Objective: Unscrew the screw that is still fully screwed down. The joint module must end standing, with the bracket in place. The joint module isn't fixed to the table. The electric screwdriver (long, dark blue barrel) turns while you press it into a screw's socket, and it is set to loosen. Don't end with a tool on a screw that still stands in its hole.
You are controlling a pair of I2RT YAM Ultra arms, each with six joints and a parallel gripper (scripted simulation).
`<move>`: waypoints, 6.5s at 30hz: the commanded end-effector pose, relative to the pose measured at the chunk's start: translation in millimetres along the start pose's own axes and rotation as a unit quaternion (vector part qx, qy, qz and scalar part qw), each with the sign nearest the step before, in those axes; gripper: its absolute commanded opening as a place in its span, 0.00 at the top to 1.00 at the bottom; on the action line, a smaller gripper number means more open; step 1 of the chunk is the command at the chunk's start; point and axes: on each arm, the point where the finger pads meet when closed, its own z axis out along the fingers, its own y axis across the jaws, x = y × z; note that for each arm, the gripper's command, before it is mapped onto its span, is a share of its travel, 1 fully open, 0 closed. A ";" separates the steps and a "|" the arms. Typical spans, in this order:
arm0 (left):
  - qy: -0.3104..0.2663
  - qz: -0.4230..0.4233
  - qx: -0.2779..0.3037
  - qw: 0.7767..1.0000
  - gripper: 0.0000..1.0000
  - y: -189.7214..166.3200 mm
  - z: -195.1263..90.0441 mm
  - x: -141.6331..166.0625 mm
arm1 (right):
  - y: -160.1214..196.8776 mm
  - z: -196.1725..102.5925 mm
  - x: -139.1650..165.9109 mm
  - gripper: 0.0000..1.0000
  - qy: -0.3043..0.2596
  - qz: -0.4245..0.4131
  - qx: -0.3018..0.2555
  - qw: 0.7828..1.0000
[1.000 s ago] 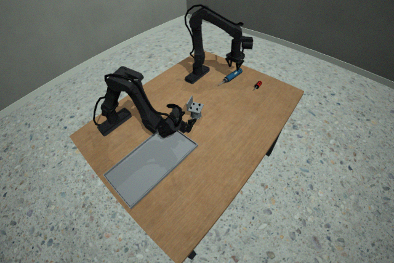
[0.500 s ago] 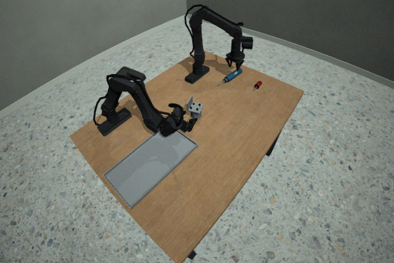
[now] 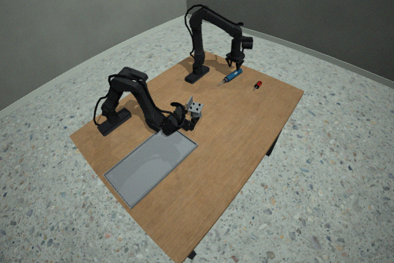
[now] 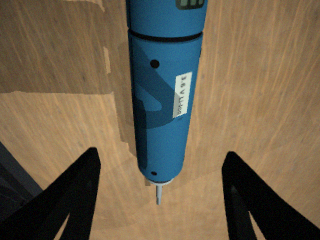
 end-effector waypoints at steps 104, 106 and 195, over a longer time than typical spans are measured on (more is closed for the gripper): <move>-0.009 -0.003 0.004 1.000 0.35 -1.6 -3.7 -3.0 | -7.9 32.6 -25.5 0.14 -0.013 -0.020 -0.002 1.000; -0.009 -0.003 0.004 1.000 0.35 -1.6 -3.7 -3.0 | -7.6 32.6 -25.4 0.14 -0.013 -0.019 -0.002 1.000; -0.009 -0.003 0.004 1.000 0.35 -1.6 -3.7 -3.0 | -0.2 21.1 -9.7 0.14 -0.002 0.004 0.002 1.000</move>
